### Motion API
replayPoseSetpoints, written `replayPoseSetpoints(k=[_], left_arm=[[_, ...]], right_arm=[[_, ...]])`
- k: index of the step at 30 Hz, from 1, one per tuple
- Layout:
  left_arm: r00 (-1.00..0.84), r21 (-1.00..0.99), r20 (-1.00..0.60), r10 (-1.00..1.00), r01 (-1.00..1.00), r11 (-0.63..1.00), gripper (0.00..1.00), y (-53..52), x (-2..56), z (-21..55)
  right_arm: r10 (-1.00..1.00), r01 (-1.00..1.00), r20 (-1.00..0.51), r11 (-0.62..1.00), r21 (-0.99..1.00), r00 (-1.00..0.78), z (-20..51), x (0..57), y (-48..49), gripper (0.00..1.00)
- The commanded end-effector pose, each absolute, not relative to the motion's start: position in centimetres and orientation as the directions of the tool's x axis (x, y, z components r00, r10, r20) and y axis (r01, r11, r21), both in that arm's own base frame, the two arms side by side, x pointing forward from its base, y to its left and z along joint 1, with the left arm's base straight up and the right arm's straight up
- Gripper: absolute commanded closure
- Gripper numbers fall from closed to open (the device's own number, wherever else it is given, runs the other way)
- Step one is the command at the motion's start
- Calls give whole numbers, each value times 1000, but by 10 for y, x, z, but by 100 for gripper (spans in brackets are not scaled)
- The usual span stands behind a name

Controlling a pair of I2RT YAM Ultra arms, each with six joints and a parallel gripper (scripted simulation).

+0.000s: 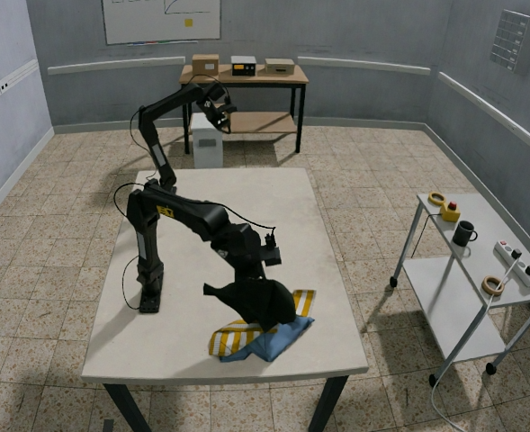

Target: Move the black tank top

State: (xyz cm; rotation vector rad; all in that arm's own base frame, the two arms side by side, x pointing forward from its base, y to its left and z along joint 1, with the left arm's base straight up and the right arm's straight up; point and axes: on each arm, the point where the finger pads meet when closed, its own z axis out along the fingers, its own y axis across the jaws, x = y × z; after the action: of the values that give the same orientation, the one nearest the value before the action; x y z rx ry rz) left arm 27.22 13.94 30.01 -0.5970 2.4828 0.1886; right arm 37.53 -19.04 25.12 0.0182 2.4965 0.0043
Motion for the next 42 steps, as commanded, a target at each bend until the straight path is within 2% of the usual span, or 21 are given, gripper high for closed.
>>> replayPoseSetpoints(k=[1,26,31,38,42], left_arm=[[-722,11,-593,-357,-450,893,8,138,269,312],[-722,11,-593,-357,-450,893,8,138,269,312],[-722,11,-593,-357,-450,893,8,138,269,312],[-722,11,-593,-357,-450,893,8,138,269,312],[-722,11,-593,-357,-450,893,8,138,269,312]], right_arm=[[11,16,-667,1000,-1,-745,294,369,-186,100],[-12,-2,-783,1000,-14,-622,383,347,-170,100],[11,3,-766,1000,12,-643,371,354,-179,100],[-43,3,-805,998,-56,-592,398,354,-164,100],[-4,21,-772,1000,-23,-636,378,360,-152,100]])
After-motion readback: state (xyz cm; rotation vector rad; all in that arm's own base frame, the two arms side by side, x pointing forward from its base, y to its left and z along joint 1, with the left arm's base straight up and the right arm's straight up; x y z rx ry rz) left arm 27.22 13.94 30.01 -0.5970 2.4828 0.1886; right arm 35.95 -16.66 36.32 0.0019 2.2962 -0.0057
